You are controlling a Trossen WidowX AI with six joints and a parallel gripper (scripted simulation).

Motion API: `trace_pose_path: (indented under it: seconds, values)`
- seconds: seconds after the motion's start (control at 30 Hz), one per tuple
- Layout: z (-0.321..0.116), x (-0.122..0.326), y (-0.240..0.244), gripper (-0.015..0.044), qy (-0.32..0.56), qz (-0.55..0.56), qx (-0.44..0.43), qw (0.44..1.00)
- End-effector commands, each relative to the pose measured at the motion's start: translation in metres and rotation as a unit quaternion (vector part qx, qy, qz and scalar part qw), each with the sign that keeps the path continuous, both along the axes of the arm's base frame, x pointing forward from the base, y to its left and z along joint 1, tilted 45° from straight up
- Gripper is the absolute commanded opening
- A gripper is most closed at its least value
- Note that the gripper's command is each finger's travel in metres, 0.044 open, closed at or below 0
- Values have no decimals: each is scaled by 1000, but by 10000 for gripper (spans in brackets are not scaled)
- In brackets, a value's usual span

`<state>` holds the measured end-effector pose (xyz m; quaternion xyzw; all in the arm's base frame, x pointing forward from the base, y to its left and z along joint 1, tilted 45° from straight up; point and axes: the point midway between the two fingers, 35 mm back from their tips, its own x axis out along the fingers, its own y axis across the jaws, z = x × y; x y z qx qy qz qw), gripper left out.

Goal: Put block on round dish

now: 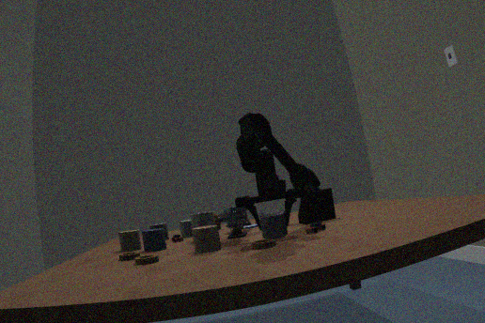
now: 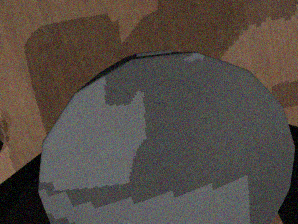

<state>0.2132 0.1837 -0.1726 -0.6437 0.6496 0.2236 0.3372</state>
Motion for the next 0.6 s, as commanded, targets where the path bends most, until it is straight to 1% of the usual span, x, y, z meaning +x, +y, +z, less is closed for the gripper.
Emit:
trace_pose_path:
  seconds: [0.0, 0.1, 0.57]
  values:
    - [-5, 0, -5, 0, 1, 3, -3, 1000]
    - [-9, 1, -9, 0, 0, 3, -3, 1000]
    - [-4, 0, -5, 368, 1, 0, -1, 1000]
